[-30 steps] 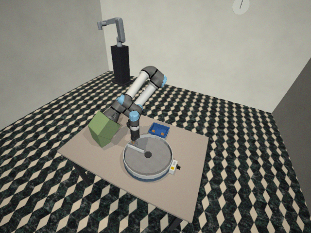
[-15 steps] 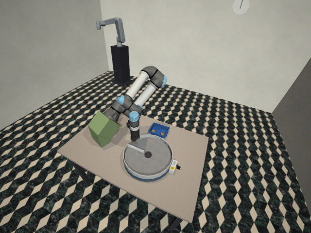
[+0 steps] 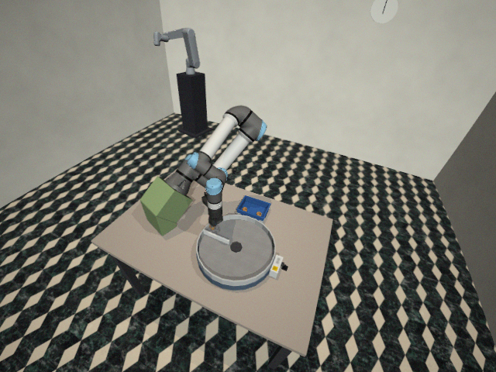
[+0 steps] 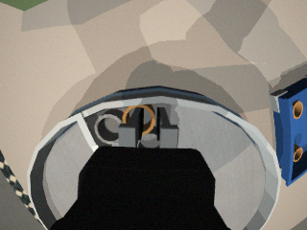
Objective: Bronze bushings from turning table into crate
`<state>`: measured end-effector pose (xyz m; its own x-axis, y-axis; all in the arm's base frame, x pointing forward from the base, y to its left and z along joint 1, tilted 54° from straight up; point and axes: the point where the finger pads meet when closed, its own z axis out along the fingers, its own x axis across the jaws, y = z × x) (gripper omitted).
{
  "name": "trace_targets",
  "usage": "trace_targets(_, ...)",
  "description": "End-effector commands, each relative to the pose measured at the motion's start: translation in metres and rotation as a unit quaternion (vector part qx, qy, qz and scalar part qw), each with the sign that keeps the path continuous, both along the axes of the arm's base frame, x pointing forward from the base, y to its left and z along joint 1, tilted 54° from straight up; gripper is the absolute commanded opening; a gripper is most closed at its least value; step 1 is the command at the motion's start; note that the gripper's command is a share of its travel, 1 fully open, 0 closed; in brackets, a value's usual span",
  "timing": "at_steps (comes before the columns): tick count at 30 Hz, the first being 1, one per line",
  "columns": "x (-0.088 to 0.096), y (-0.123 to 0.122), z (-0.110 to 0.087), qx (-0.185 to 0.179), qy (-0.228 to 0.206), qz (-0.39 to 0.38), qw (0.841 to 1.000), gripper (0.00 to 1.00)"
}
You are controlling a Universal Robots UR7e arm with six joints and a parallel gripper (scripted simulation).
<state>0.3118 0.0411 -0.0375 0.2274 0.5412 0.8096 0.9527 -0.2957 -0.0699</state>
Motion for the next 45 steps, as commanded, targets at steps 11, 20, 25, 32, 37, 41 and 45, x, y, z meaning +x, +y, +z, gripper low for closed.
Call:
trace_targets(11,0.001,0.0024,-0.0022,0.0,0.0,0.0,1.0,0.4)
trace_targets(20,0.0014,0.0038,-0.0032,0.0,0.0,0.0,1.0,0.4)
trace_targets(25,0.0014,0.0038,-0.0032,0.0,0.0,0.0,1.0,0.4)
trace_targets(32,0.0022,0.0073,-0.0058,0.0,0.0,0.0,1.0,0.4)
trace_targets(37,0.0022,0.0073,-0.0058,0.0,0.0,0.0,1.0,0.4)
trace_targets(41,0.0022,0.0073,-0.0058,0.0,0.0,0.0,1.0,0.4)
trace_targets(45,0.0022,0.0073,-0.0058,0.0,0.0,0.0,1.0,0.0)
